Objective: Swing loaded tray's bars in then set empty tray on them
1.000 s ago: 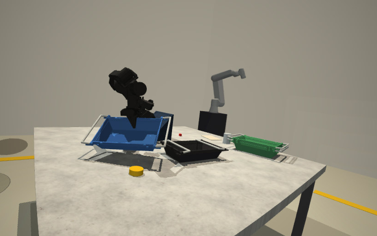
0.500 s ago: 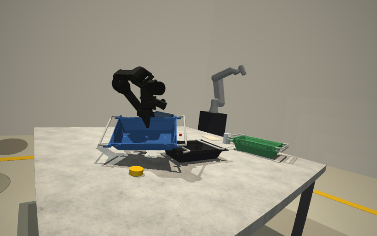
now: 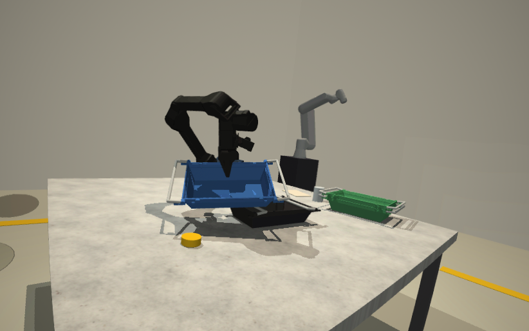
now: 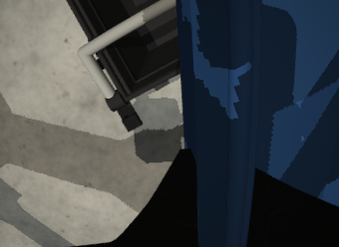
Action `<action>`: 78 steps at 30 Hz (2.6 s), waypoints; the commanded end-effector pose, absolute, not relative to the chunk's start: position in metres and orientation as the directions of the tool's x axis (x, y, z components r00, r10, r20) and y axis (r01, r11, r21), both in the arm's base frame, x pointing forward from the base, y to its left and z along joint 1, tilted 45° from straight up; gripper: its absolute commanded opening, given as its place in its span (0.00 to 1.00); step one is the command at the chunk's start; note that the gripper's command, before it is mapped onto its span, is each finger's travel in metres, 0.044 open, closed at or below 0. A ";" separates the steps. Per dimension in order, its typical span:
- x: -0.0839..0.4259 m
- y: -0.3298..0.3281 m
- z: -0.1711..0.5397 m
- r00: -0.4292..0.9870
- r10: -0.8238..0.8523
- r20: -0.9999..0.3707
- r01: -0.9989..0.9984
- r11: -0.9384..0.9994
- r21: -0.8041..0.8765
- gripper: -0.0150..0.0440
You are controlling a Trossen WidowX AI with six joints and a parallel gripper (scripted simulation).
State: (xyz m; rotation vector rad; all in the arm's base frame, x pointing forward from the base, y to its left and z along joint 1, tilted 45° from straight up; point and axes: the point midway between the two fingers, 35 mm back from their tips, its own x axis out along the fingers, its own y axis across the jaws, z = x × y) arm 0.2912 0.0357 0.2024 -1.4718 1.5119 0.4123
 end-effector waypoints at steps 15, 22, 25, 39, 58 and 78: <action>0.298 0.117 0.163 0.210 -0.601 -0.771 -0.937 0.101 -0.334 0.25; 0.294 0.146 0.145 0.221 -0.615 -0.757 -0.945 0.056 -0.321 0.25; 0.291 0.158 0.137 0.227 -0.622 -0.750 -0.948 0.036 -0.316 0.25; 0.284 0.179 0.122 0.240 -0.634 -0.736 -0.951 -0.002 -0.309 0.25; 0.284 0.179 0.122 0.240 -0.634 -0.736 -0.951 -0.002 -0.309 0.25; 0.285 0.194 0.108 0.236 -0.637 -0.734 -0.952 0.001 -0.307 0.25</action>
